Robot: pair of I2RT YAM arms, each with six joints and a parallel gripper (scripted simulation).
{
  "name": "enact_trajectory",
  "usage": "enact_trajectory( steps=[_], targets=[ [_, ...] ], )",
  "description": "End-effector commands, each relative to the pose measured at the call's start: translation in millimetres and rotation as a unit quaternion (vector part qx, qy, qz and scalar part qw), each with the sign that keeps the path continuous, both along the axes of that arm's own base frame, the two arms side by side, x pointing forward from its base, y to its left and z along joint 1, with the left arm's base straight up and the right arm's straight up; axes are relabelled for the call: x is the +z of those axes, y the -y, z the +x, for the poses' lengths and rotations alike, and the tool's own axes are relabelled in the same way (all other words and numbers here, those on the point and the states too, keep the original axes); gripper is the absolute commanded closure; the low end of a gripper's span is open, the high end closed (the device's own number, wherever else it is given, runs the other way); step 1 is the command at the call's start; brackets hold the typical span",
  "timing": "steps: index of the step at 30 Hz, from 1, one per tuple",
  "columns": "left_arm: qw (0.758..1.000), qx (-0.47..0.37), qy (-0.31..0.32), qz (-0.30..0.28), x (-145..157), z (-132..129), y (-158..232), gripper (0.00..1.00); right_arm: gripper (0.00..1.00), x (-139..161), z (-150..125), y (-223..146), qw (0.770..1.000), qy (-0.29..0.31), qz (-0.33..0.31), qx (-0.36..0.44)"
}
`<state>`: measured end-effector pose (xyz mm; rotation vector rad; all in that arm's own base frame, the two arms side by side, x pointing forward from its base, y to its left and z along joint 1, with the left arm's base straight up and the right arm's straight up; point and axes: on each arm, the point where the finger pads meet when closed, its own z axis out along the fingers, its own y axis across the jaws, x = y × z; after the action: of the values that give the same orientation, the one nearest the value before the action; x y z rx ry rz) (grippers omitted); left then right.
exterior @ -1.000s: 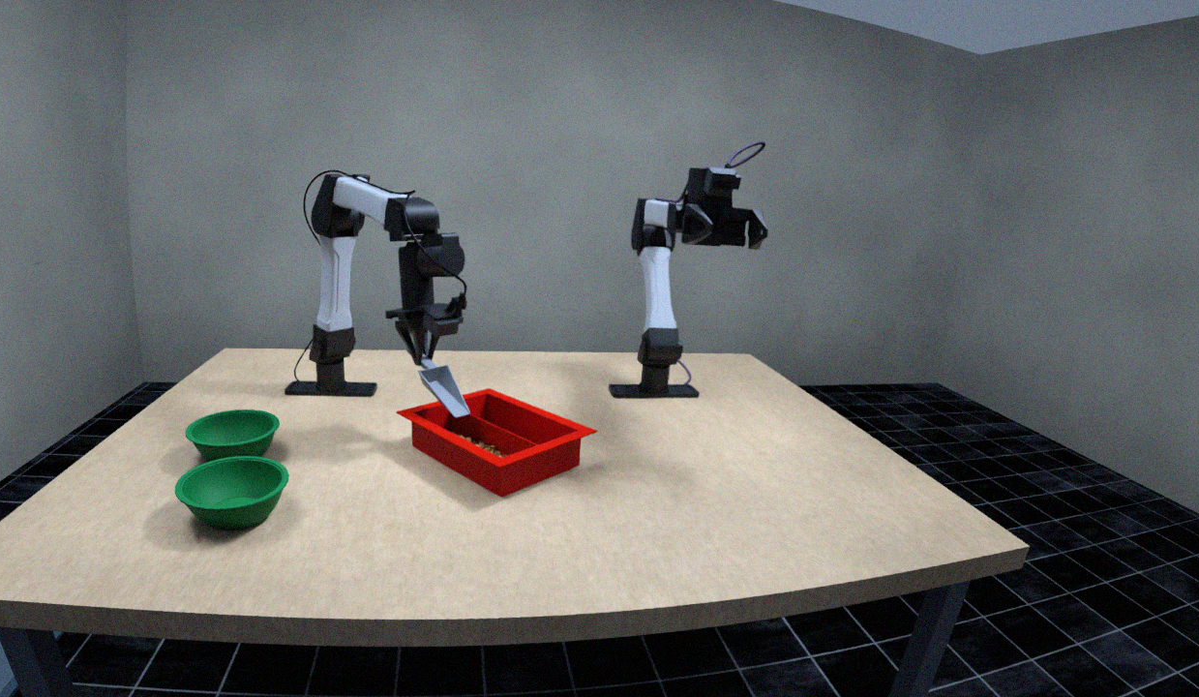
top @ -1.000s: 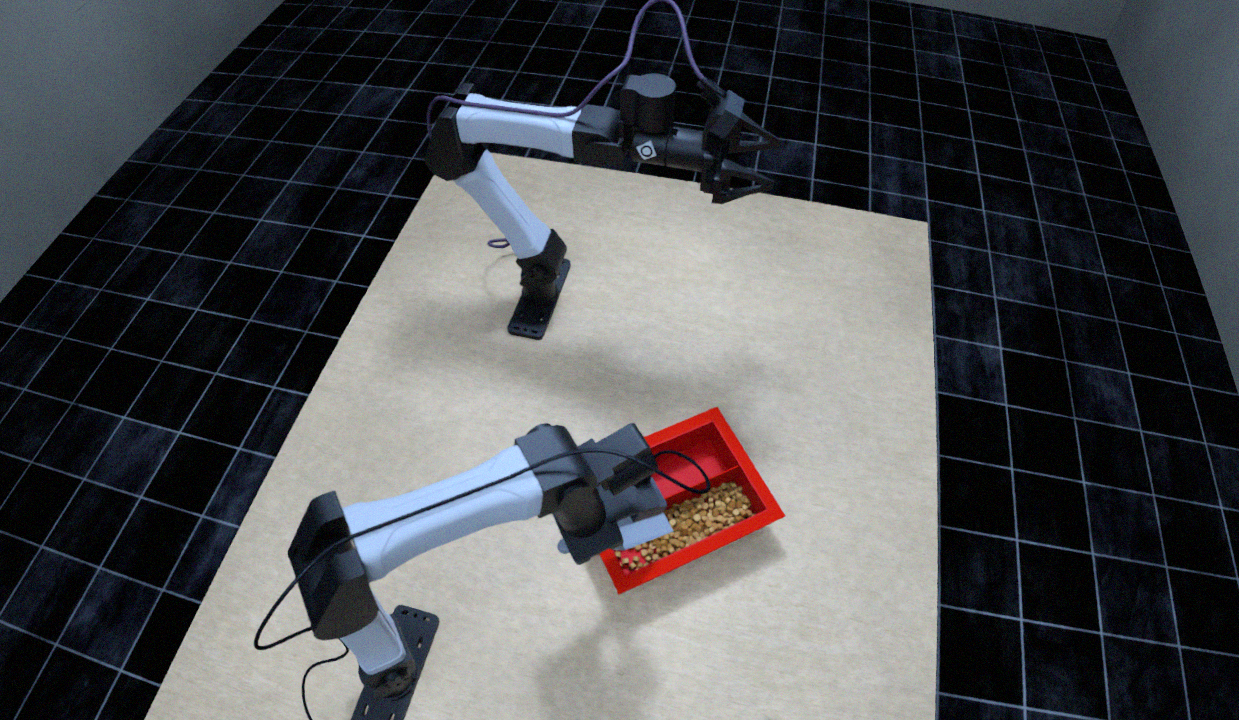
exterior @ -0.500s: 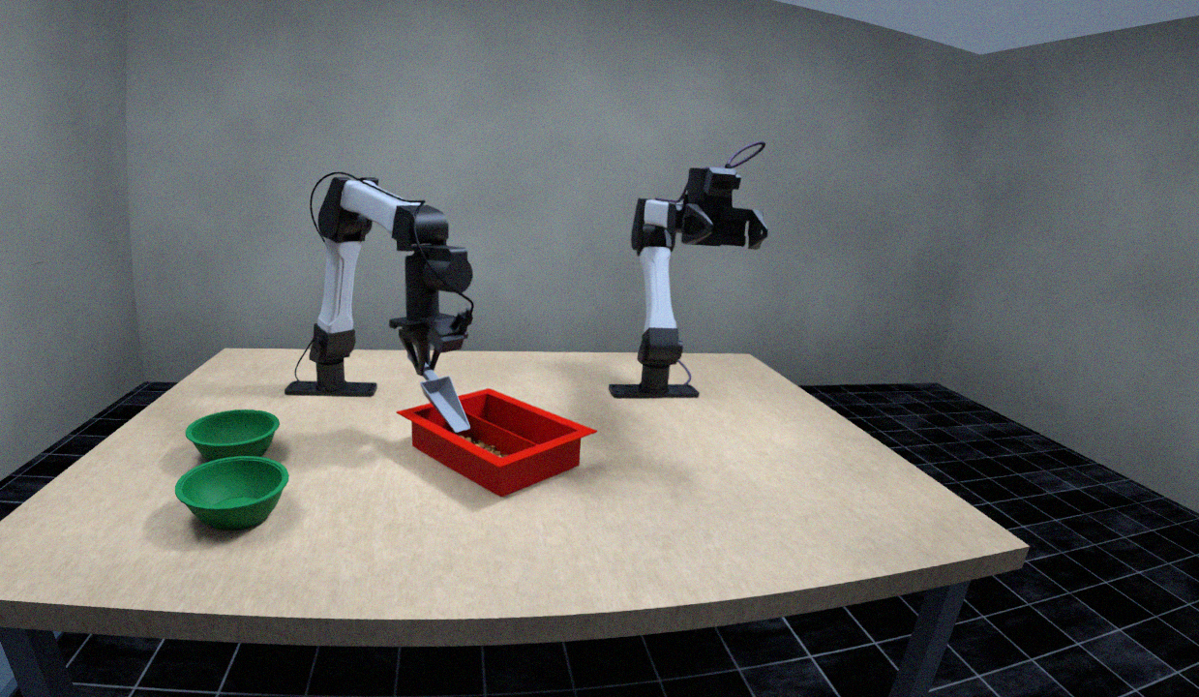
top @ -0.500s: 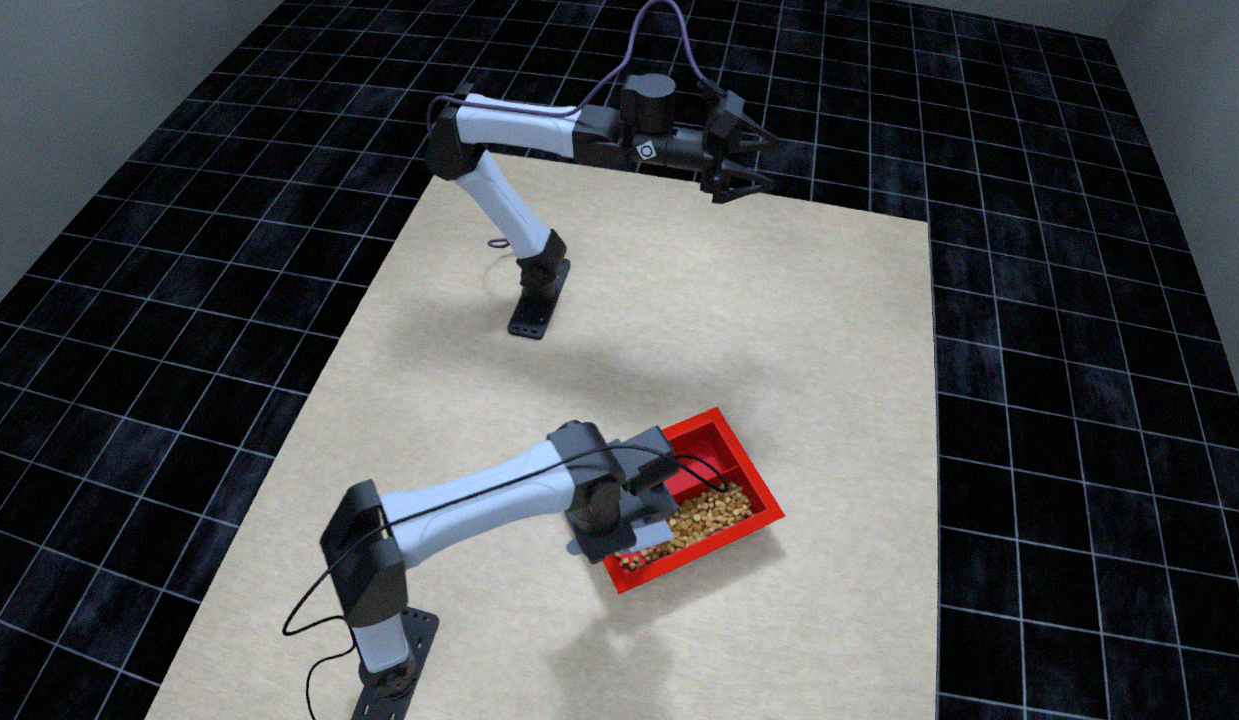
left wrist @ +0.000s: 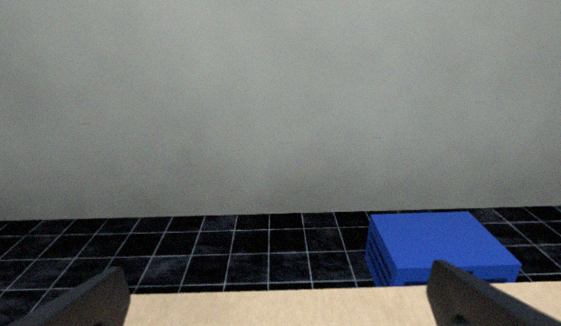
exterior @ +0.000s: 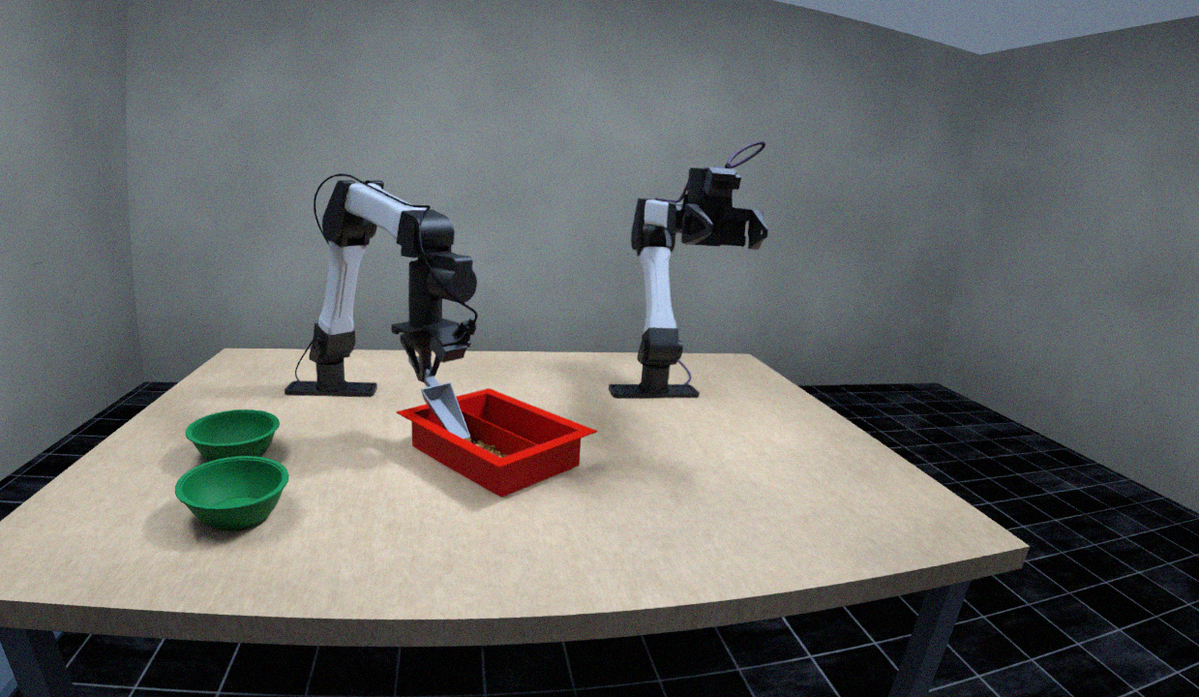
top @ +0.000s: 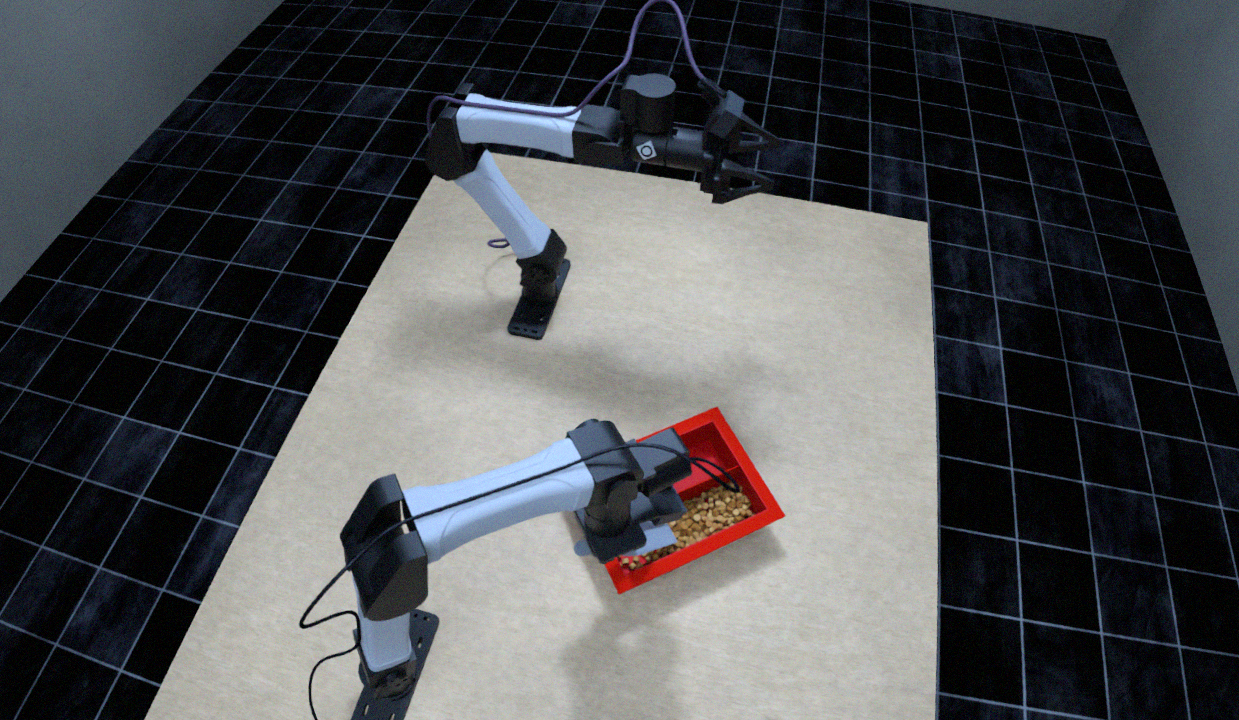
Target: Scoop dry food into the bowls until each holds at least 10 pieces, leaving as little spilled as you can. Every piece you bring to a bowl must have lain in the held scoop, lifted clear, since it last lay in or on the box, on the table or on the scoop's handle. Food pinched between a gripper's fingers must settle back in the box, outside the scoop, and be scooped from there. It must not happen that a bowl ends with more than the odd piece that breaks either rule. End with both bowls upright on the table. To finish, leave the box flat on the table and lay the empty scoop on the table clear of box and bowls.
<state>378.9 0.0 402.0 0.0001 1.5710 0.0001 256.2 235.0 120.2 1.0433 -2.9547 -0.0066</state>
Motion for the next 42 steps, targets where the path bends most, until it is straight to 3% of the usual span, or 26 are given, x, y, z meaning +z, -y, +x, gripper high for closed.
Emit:
enact_trajectory(
  steps=[1,3,4,10,13,16,18,27,28,42],
  targets=[
    [1.000,0.000,0.012,0.000,10.5,-2.7,0.0,0.00,1.00,19.8,6.2,-8.1,0.999,0.030,0.028,0.000],
    [1.000,0.000,0.012,0.000,10.5,-2.7,0.0,0.00,1.00,20.0,6.4,-7.5,0.999,0.030,0.028,0.001],
    [1.000,0.000,0.012,0.000,10.5,-2.7,0.0,0.00,1.00,2.2,7.8,-10.2,1.000,0.014,0.008,0.008],
    [1.000,0.000,0.012,0.000,10.5,-2.7,0.0,0.00,1.00,17.8,6.8,-5.8,0.999,0.025,0.020,0.003],
    [1.000,0.000,0.012,0.000,10.5,-2.7,0.0,0.00,1.00,-10.6,6.8,-5.9,1.000,0.002,0.004,0.003],
    [1.000,0.000,0.012,0.000,10.5,-2.7,0.0,0.00,1.00,-3.0,9.0,-7.5,1.000,0.013,0.018,0.001],
    [1.000,0.000,0.012,0.000,10.5,-2.7,0.0,0.00,1.00,-18.1,8.0,-4.9,1.000,-0.002,0.004,0.000],
    [1.000,0.000,0.012,0.000,10.5,-2.7,0.0,0.00,1.00,3.1,12.2,-9.1,0.999,0.026,0.025,-0.001],
    [1.000,0.000,0.012,0.000,10.5,-2.7,0.0,0.00,1.00,-14.9,14.8,-10.2,1.000,0.008,0.009,-0.001],
    [1.000,0.000,0.012,0.000,10.5,-2.7,0.0,0.00,1.00,-19.1,26.4,-15.7,1.000,0.013,0.007,-0.001]
  ],
)
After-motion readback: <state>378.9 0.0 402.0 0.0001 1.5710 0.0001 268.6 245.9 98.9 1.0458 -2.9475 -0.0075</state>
